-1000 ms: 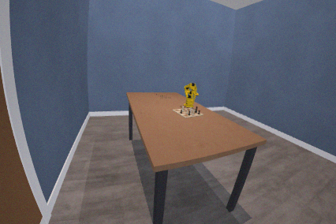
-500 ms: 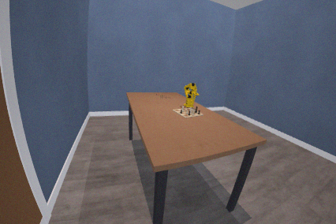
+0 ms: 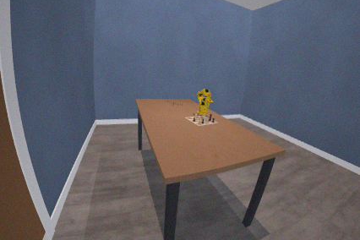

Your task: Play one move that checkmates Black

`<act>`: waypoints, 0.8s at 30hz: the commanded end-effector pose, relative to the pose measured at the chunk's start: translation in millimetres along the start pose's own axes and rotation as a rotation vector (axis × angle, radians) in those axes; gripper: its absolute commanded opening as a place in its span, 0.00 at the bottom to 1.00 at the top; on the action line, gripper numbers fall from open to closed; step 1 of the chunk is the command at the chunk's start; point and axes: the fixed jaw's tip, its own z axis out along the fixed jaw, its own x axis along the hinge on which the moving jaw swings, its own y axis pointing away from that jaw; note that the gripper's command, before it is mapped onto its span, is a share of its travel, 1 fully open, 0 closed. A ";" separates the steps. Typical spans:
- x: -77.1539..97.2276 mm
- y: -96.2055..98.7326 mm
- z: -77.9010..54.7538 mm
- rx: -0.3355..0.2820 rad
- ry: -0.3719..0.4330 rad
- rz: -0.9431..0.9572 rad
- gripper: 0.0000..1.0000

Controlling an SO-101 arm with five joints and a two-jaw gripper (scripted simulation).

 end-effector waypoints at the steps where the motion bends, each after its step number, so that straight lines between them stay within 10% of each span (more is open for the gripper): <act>1: 1.9 1.3 5.3 -0.003 -0.002 -0.010 0.00; 24: 16.6 2.3 60.7 -0.003 -0.002 -0.010 0.00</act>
